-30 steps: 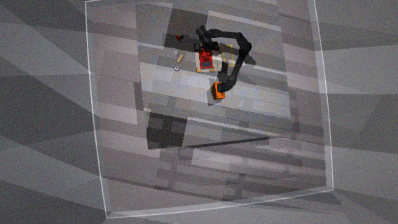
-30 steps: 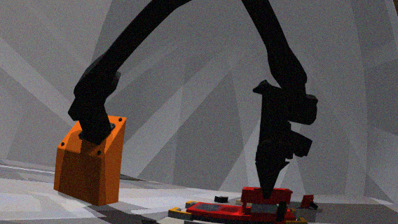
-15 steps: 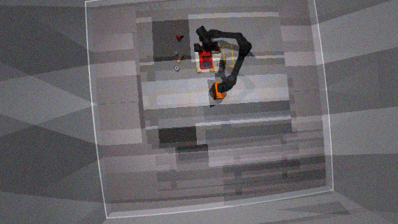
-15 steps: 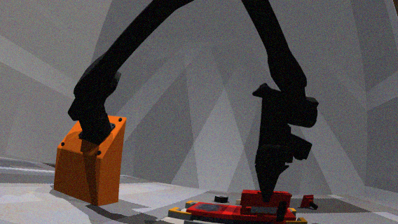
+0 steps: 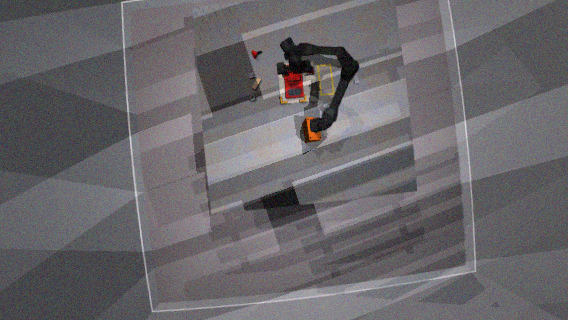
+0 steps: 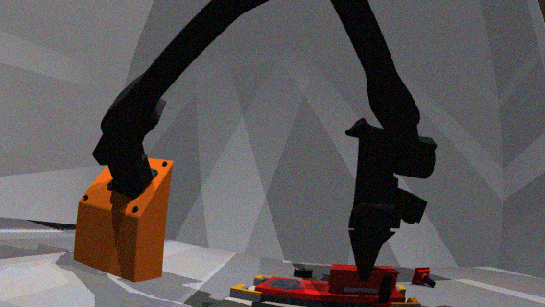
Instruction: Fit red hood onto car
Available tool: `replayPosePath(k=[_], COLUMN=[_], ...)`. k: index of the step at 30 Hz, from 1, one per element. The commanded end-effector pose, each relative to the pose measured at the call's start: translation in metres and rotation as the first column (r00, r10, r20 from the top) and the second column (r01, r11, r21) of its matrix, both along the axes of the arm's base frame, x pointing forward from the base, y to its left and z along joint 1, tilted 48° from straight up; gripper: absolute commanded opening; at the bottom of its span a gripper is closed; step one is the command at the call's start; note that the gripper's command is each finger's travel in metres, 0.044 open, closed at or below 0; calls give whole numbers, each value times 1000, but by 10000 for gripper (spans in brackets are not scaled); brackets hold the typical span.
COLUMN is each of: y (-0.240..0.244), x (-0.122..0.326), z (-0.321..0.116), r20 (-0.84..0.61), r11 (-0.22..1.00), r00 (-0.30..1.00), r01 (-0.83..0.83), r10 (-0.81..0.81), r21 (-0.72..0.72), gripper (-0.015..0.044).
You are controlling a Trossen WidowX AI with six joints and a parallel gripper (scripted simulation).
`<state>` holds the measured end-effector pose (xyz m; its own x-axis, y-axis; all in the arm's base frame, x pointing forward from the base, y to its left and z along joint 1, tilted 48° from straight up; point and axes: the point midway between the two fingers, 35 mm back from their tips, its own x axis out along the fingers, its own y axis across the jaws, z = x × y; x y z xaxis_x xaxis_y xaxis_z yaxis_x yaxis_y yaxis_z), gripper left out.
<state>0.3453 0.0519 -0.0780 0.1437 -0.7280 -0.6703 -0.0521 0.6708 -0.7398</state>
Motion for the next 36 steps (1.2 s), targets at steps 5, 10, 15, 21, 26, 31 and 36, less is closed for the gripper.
replayPosePath(k=[5, 10, 15, 21, 26, 31, 36], y=[-3, -4, -3, -3, -3, -3, 2], x=[1, 1, 1, 1, 1, 1, 0], z=[-2, -3, -3, -3, -3, -3, 1], r20=[0, 0, 0, -1, -1, -1, -1], r11=[1000, 1000, 1000, 1000, 1000, 1000, 1000], r00=[1000, 1000, 1000, 1000, 1000, 1000, 1000], r01=[-3, -3, 0, 0, 0, 0, 0], r10=[3, 3, 0, 0, 0, 0, 0], r21=[-3, -3, 0, 0, 0, 0, 2], gripper=[0, 0, 0, 157, 289, 420, 440])
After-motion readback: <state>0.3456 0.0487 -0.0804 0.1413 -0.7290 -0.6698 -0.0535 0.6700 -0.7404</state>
